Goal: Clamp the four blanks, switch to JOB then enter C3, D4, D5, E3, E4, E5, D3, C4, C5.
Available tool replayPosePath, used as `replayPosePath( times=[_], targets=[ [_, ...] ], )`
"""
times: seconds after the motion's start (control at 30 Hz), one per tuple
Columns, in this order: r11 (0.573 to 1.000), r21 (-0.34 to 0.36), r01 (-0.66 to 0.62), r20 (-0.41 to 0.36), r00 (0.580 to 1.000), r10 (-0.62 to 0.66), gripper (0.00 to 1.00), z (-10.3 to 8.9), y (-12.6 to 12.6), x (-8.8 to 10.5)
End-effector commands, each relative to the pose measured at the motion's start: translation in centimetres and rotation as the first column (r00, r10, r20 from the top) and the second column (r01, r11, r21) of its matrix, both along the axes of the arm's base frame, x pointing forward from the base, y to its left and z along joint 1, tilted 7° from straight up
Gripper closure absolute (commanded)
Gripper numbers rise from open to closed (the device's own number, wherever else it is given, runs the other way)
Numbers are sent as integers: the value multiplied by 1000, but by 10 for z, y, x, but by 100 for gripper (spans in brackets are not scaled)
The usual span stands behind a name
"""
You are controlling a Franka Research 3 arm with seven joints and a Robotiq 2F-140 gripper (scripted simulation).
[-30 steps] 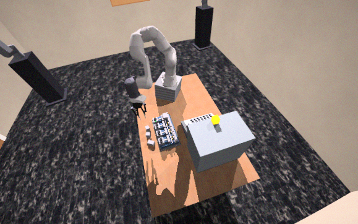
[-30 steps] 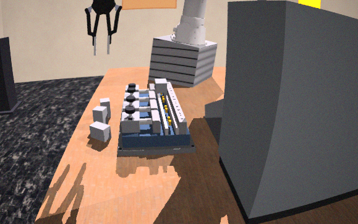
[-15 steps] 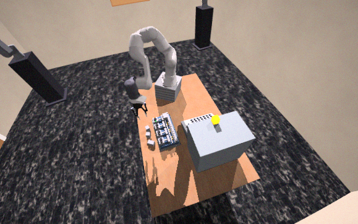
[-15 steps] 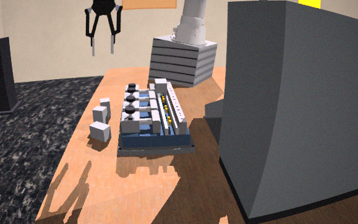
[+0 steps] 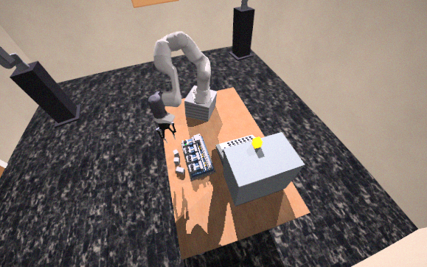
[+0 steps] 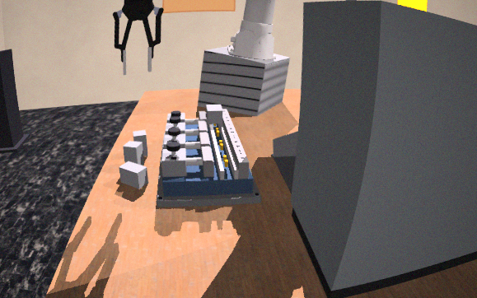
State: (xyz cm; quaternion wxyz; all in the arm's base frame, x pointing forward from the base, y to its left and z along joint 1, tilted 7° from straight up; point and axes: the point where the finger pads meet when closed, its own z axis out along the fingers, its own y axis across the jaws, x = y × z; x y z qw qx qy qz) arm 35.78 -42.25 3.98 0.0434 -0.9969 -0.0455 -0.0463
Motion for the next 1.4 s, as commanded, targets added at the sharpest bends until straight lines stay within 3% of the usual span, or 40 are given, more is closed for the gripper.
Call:
replayPosePath(
  times=[0.0,0.53,0.93,1.0,1.37],
  targets=[
    [1000,0,-6,-2,1000,6,60,-1,0,-1],
    [1000,0,-6,-2,1000,6,60,-18,1,1],
    [1000,0,-6,-2,1000,6,60,-64,6,5],
    [1000,0,-6,-2,1000,6,60,-64,6,5],
    [1000,0,-6,-2,1000,6,60,-116,10,9]
  ],
)
